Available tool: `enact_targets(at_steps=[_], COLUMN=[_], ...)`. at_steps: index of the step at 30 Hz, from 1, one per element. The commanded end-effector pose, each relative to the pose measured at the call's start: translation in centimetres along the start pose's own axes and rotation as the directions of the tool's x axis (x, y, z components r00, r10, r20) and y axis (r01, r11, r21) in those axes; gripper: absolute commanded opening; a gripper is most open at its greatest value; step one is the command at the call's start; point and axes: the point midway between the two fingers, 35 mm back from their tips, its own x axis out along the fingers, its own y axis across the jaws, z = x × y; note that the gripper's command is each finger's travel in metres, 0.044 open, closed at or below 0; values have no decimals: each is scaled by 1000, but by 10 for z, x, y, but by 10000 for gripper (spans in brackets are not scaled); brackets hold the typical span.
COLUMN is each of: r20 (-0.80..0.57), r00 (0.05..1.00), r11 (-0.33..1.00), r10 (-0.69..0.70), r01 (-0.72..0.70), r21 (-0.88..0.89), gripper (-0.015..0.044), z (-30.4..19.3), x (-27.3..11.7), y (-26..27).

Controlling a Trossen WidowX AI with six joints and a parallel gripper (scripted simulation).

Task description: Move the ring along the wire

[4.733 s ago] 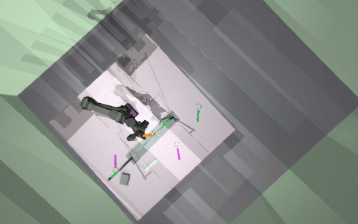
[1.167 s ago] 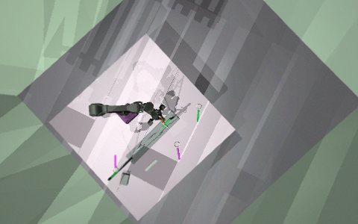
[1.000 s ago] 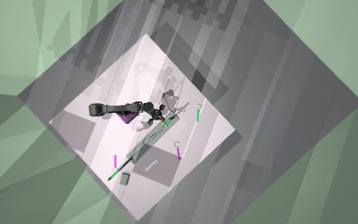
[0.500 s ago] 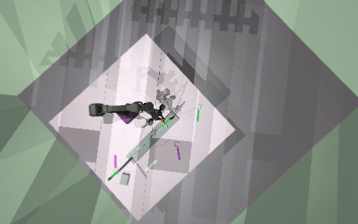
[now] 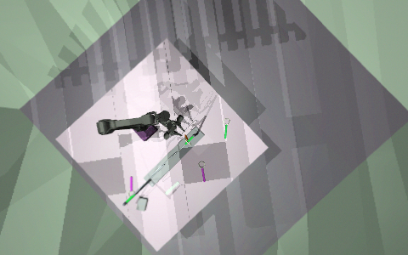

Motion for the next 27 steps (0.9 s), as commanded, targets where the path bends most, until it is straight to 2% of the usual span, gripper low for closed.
enact_targets(at_steps=[1,21,27], r20=[0,0,-2], r00=[1000,1000,1000], r11=[1000,1000,1000], r10=[-7,-7,-2], r01=[7,7,2], r21=[1,1,-1], gripper=[160,160,317], z=[-1,-1,-1], x=[-8,-8,-56], y=[-2,-2,-1])
